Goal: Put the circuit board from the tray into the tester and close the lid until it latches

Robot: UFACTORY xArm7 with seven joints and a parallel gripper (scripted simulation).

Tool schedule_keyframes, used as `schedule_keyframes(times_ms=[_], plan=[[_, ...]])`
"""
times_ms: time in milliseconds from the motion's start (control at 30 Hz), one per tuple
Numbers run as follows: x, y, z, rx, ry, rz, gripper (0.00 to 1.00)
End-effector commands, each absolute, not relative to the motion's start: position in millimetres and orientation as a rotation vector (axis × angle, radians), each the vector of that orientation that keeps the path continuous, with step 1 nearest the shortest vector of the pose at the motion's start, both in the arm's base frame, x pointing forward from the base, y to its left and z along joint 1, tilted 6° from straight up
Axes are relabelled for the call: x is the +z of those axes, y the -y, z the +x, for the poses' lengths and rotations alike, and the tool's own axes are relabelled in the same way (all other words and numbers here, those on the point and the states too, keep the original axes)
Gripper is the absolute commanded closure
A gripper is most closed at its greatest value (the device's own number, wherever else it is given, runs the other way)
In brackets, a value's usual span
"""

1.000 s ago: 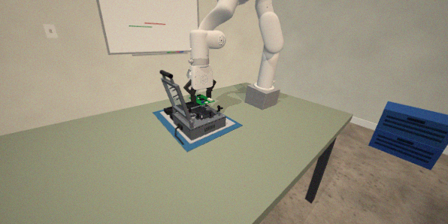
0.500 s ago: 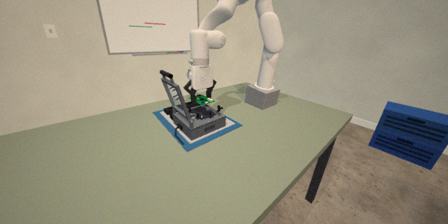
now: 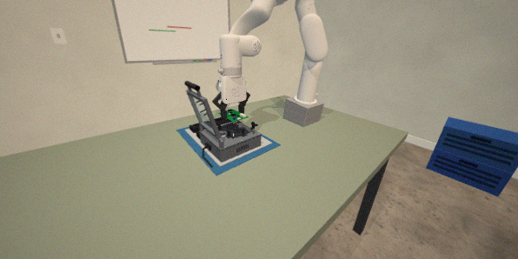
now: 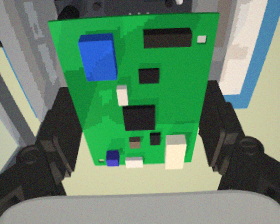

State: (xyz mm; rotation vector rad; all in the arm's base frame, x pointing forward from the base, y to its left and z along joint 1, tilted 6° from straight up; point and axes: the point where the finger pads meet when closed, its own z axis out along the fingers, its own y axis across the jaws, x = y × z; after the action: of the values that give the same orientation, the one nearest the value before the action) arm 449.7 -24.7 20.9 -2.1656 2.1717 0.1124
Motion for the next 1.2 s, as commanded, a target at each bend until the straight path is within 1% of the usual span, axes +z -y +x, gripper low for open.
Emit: schedule_keyframes(times_ms=[0, 367, 1167], plan=[[22.0, 25.0, 451.1, 0.107, -2.171, -2.164, 0.21], [16.5, 24.4, 451.2, 0.107, -2.171, -2.164, 0.21], [-19.2, 20.3, 451.4, 0.107, -2.171, -2.164, 0.21]])
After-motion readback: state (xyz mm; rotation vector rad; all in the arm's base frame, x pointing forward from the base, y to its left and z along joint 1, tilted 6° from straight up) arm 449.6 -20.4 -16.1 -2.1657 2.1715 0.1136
